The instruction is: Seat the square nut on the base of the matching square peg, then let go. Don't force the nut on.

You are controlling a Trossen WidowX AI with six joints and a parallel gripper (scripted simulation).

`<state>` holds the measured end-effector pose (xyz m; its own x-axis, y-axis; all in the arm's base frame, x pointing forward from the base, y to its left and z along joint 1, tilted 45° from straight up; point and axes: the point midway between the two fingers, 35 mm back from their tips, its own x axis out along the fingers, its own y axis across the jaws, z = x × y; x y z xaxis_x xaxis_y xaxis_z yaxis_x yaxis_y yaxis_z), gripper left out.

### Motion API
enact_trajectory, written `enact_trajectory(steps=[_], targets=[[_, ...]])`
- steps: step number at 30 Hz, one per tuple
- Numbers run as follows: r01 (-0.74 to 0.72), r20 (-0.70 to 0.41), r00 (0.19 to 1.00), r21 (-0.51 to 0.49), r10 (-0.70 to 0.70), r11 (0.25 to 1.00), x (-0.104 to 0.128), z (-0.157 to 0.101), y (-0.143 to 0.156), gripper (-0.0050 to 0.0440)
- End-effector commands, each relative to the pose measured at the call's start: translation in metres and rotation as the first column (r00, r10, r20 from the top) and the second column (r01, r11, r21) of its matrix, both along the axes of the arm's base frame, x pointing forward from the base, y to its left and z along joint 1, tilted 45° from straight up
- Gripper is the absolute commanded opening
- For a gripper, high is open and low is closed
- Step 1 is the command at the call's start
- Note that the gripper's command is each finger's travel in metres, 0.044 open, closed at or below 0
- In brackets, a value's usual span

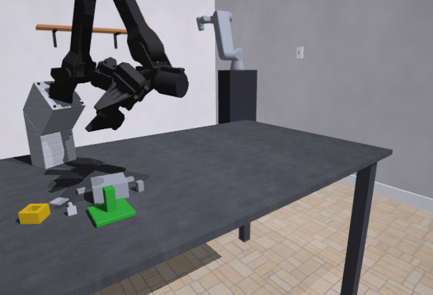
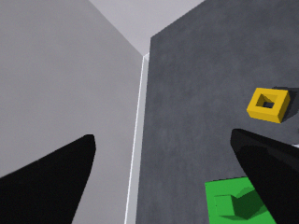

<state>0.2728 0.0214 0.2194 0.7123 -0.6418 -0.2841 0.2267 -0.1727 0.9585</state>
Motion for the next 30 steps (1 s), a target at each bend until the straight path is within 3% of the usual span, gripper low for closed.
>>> enact_trajectory(steps=[1, 17, 18, 21, 24, 30], targets=[[0.0, 0.018, 1.0, 0.012, 0.0, 1.0, -0.001, 0.005, -0.001, 0.04], [0.0, 0.018, 1.0, 0.012, 0.0, 1.0, -0.001, 0.005, -0.001, 0.04], [-0.002, 0.008, 1.0, 0.01, 0.002, 1.0, 0.0, 0.004, -0.001, 0.0376], [-0.05, -0.136, 0.99, -0.013, 0.048, 0.999, 0.01, -0.013, -0.005, 0.032], [-0.142, -0.342, 0.93, 0.012, 0.138, 0.99, 0.025, -0.044, -0.014, 0.032], [-0.304, -0.545, 0.79, 0.051, 0.281, 0.951, 0.039, -0.075, -0.024, 0.032]])
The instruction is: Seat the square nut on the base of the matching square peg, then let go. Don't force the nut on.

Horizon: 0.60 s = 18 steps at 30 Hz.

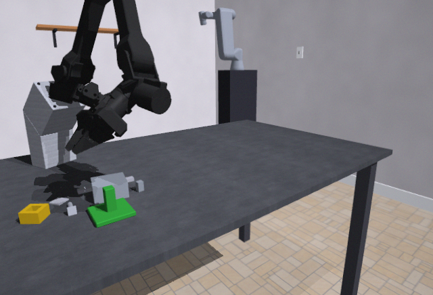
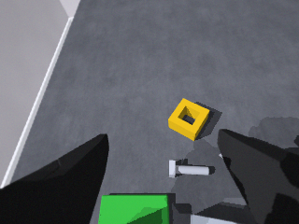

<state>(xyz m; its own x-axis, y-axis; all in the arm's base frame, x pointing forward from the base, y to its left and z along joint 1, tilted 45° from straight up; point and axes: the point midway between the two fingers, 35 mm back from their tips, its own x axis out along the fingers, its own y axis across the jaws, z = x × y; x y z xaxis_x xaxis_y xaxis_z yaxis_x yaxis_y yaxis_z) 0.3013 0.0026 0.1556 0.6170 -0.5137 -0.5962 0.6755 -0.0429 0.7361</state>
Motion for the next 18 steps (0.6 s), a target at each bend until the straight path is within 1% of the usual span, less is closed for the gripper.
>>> enact_trajectory(steps=[1, 2, 4, 5, 7, 9, 13, 18], targets=[[-0.132, -0.128, 0.983, 0.021, 0.133, 0.991, 0.013, -0.016, -0.007, 0.032], [-0.166, -0.161, 0.972, 0.028, 0.169, 0.986, 0.015, -0.022, -0.009, 0.032], [-0.166, -0.161, 0.972, 0.028, 0.169, 0.986, 0.015, -0.022, -0.009, 0.032], [-0.234, -0.214, 0.949, 0.015, 0.231, 0.972, 0.017, -0.027, -0.011, 0.032], [-0.315, -0.269, 0.907, 0.074, 0.323, 0.946, 0.023, -0.042, -0.016, 0.032], [-0.387, -0.303, 0.865, 0.103, 0.4, 0.916, 0.026, -0.05, -0.02, 0.032], [-0.53, -0.335, 0.765, 0.159, 0.55, 0.833, 0.032, -0.065, -0.028, 0.032], [-0.694, -0.313, 0.622, 0.204, 0.718, 0.69, 0.038, -0.078, -0.04, 0.032]])
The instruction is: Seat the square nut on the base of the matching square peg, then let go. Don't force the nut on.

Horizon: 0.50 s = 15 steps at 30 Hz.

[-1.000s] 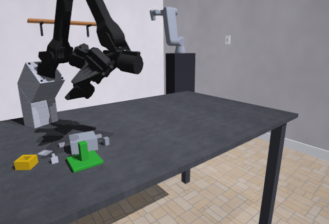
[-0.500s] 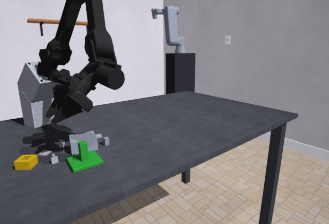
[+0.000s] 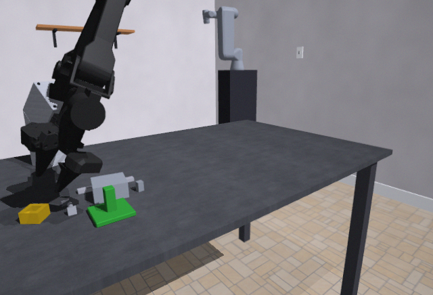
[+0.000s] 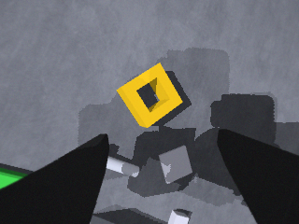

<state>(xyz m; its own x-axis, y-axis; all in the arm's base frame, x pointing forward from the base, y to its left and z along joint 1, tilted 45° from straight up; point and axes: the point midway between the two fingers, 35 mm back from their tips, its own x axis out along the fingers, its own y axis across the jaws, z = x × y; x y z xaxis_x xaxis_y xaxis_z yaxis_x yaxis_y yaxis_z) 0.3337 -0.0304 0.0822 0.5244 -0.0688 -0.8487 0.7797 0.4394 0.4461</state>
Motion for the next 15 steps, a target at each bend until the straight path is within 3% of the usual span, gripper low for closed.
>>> enact_trajectory(steps=[1, 3, 8, 15], targets=[[-0.176, 0.007, 0.984, 0.048, 0.176, 0.983, 0.007, -0.007, -0.009, 0.032], [-0.176, 0.007, 0.984, 0.048, 0.176, 0.983, 0.007, -0.007, -0.009, 0.032], [-0.419, 0.11, 0.905, 0.069, 0.411, 0.905, 0.01, -0.013, -0.027, 0.032], [-0.596, 0.231, 0.78, -0.008, 0.581, 0.803, 0.011, -0.013, -0.043, 0.032]])
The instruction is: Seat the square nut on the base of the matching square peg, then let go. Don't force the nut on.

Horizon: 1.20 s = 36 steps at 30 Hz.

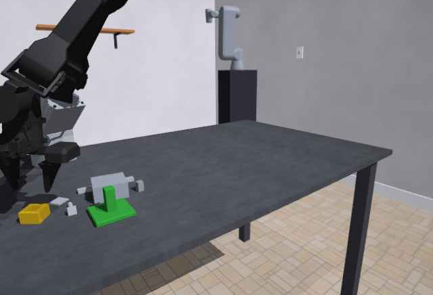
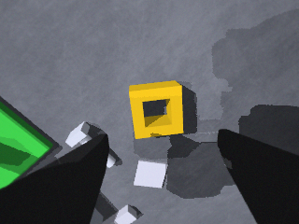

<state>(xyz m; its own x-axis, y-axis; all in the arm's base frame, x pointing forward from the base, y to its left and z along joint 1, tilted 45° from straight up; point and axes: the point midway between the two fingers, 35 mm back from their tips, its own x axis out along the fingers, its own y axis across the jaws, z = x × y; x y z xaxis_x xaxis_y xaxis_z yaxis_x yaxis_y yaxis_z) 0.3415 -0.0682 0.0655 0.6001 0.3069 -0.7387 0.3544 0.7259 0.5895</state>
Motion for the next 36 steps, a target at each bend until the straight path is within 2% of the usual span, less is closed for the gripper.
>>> enact_trajectory(steps=[1, 11, 17, 33, 35, 36], targets=[[-0.082, 0.054, 0.995, 0.004, 0.081, 0.997, 0.003, 0.004, -0.005, 0.032], [-0.082, 0.054, 0.995, 0.005, 0.081, 0.997, 0.009, -0.003, -0.002, 0.032], [-0.082, 0.054, 0.995, 0.005, 0.081, 0.997, 0.024, -0.021, 0.007, 0.032], [-0.082, 0.055, 0.995, 0.006, 0.081, 0.997, 0.036, -0.035, 0.015, 0.032], [-0.082, 0.055, 0.995, 0.006, 0.081, 0.997, 0.036, -0.035, 0.015, 0.0272], [-0.082, 0.055, 0.995, 0.006, 0.081, 0.997, 0.036, -0.035, 0.015, 0.0265]])
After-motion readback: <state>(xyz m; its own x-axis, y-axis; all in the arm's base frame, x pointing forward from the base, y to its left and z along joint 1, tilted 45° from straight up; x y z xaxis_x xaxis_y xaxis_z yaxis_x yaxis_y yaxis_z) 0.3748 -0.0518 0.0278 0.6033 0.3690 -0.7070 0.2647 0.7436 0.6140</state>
